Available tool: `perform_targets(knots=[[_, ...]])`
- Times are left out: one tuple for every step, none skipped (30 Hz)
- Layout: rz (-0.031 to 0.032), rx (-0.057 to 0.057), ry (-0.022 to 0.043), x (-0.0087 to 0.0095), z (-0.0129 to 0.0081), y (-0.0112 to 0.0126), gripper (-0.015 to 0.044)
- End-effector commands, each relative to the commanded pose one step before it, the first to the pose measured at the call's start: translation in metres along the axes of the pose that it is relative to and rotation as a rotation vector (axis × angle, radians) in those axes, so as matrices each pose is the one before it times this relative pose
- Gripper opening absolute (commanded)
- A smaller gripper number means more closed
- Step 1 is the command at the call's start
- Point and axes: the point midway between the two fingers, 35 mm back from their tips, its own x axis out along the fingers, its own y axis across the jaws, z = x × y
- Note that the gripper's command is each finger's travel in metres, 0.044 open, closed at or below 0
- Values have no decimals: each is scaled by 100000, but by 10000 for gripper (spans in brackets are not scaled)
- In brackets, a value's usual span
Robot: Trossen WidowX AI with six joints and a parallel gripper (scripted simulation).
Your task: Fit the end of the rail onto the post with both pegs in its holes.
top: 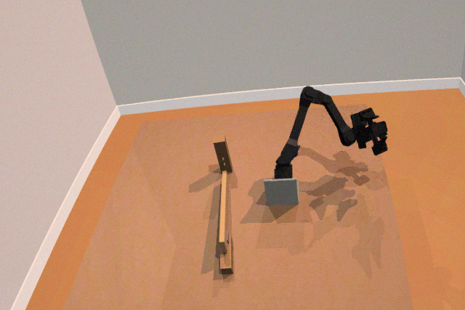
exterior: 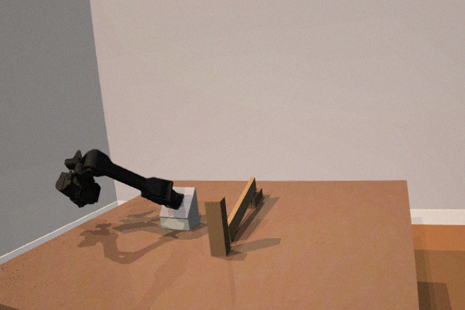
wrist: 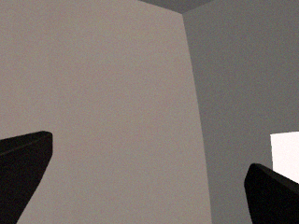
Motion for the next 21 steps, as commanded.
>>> perform_targets(knots=[[76, 216, -250, -54, 57, -11, 426], [229, 649, -750, -162, 171, -34, 440], [392, 1082, -1247, -270, 285, -55, 440], [569, 1517, -1739, -379, 401, -73, 440], [767, 1952, -2224, -488, 518, -88, 440], [990, 2388, -2698, -597, 638, -97, 440], [1145, 2608, -2917, -651, 702, -92, 440], [1218, 2623, -2901, -652, 713, -76, 440], [1285, 2627, -2871, -651, 720, -59, 440], [1352, 2631, -2840, -649, 726, -42, 440], [1353, 2517, -2682, -618, 700, -23, 440], [1393, 2486, -2614, -608, 695, -7, 440], [1450, 2490, -2582, -606, 700, 9, 440], [1506, 2494, -2549, -605, 704, 24, 440], [1561, 2498, -2515, -603, 708, 41, 440], [1616, 2502, -2480, -601, 711, 57, 440], [1670, 2506, -2443, -599, 714, 73, 440], [1722, 2510, -2405, -597, 716, 90, 440], [1774, 2514, -2366, -595, 718, 107, 440], [1825, 2518, -2326, -592, 720, 123, 440], [2000, 2688, -2434, -630, 768, 149, 440]])
